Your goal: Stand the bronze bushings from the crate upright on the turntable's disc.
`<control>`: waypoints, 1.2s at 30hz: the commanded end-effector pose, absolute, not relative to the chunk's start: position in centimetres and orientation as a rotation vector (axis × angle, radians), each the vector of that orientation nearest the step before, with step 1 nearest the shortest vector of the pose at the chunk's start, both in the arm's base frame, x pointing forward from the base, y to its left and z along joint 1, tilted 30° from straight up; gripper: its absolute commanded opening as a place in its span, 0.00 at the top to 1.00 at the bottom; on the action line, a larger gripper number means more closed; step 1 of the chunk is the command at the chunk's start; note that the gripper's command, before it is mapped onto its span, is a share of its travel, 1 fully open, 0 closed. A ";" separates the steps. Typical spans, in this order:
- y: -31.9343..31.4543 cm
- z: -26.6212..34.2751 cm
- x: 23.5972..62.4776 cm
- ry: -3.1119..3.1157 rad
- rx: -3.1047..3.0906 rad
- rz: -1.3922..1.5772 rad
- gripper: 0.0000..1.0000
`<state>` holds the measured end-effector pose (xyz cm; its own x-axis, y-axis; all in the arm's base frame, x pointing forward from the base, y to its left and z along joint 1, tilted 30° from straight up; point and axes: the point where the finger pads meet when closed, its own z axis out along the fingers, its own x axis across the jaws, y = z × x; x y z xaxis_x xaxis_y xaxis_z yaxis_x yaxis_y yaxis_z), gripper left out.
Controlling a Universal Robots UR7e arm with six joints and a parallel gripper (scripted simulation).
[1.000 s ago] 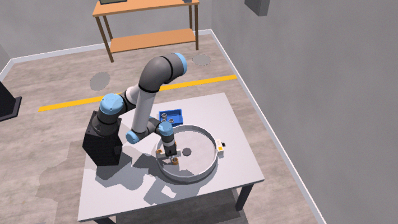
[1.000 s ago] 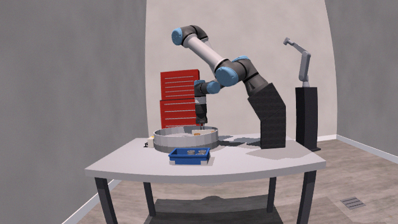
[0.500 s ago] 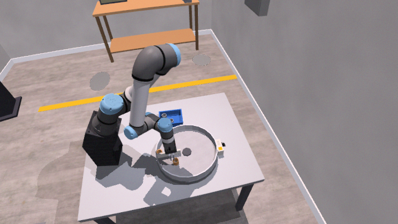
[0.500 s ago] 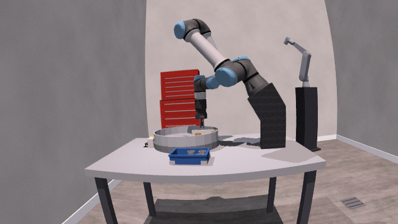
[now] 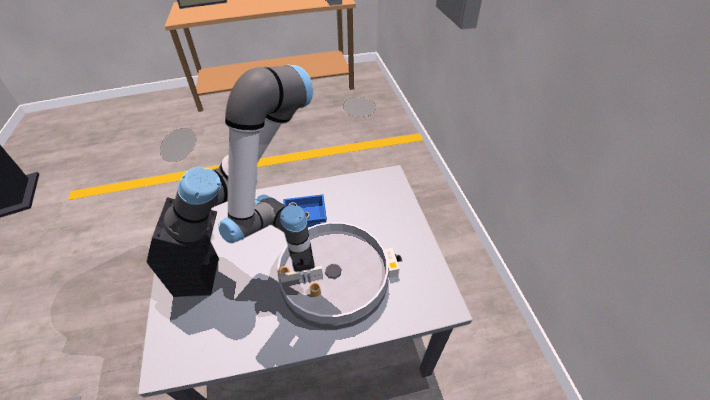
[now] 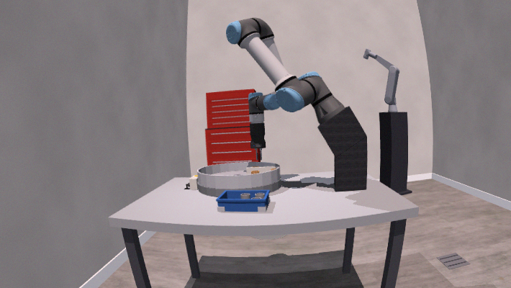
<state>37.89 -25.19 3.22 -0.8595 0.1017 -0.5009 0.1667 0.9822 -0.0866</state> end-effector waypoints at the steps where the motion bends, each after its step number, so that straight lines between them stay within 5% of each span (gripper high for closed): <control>1: -25.0 3.3 37.7 2.616 0.189 -0.165 0.62; 31: -25.0 3.2 37.7 2.616 0.189 -0.165 0.62; 32: -25.0 3.2 37.7 2.616 0.189 -0.165 0.00; 36: -25.0 3.3 37.7 2.616 0.189 -0.165 0.00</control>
<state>37.77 -25.03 3.18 -0.8618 0.1031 -0.4967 0.1642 0.9831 -0.0809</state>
